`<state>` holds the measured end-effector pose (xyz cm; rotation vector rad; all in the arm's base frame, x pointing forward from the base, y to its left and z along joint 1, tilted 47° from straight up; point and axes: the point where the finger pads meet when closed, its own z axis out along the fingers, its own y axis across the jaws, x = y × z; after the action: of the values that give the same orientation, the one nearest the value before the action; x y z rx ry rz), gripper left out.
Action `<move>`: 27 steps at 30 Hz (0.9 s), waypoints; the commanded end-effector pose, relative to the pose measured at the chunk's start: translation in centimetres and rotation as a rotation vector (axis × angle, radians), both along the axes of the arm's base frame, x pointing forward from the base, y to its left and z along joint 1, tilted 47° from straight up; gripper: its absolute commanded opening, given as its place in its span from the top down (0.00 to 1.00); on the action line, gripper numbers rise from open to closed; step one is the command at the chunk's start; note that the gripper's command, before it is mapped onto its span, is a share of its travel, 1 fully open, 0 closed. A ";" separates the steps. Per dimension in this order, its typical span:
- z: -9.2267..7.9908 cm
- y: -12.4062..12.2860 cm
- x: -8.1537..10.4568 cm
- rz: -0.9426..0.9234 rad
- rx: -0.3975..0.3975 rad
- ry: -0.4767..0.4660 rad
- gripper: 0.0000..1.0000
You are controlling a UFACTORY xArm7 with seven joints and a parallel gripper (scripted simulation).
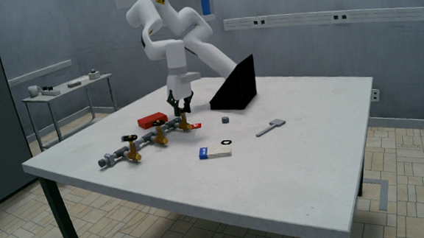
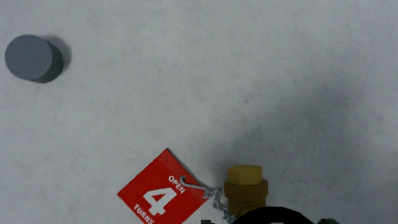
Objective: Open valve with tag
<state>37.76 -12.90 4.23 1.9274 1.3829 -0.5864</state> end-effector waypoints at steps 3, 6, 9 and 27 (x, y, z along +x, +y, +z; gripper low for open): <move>0.0 0.2 0.1 0.057 0.002 0.068 1.00; 0.0 0.2 0.1 0.069 0.001 0.081 1.00; 0.0 0.2 0.1 0.071 0.001 0.083 1.00; 0.0 0.2 0.1 0.073 0.001 0.086 0.00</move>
<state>37.74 -12.92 4.23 1.8648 1.4982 -0.6457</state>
